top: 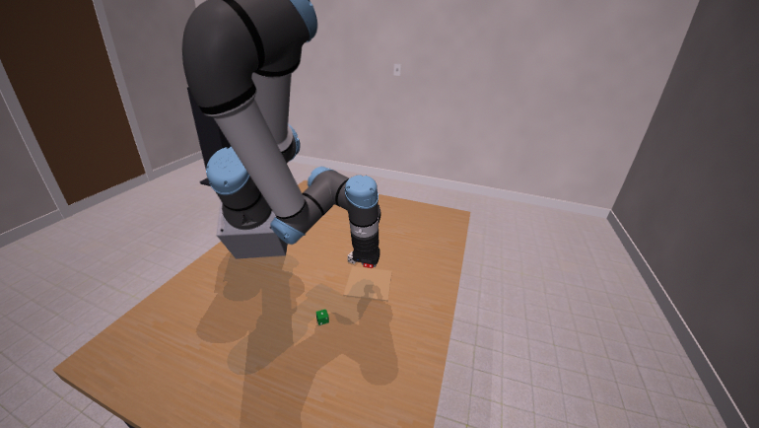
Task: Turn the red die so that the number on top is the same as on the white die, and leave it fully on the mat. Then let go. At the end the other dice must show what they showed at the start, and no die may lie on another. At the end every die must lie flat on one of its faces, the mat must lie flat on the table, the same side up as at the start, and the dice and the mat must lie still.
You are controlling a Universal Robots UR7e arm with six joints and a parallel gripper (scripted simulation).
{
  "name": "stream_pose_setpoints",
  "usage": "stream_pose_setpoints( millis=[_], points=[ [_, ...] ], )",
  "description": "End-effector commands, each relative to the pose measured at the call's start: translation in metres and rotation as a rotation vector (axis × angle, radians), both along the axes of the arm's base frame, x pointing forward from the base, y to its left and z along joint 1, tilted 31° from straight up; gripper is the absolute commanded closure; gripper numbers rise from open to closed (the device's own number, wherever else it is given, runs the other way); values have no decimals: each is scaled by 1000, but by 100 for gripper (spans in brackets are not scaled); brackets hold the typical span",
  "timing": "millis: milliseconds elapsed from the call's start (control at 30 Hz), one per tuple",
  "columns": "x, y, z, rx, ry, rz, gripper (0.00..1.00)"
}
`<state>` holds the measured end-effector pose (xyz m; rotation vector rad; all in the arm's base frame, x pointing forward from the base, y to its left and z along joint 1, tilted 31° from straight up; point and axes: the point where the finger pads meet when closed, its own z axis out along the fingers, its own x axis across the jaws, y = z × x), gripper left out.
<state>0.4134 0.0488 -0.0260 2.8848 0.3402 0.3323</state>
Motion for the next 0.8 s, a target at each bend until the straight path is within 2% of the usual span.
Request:
stream_pose_setpoints(
  millis=[0,67,433,767],
  points=[
    [0,-1,-1,44,18,12,43],
    [0,-1,-1,44,18,12,43],
    [1,-2,0,226,61,48,43],
    [1,-3,1,248,64,52,43]
  ],
)
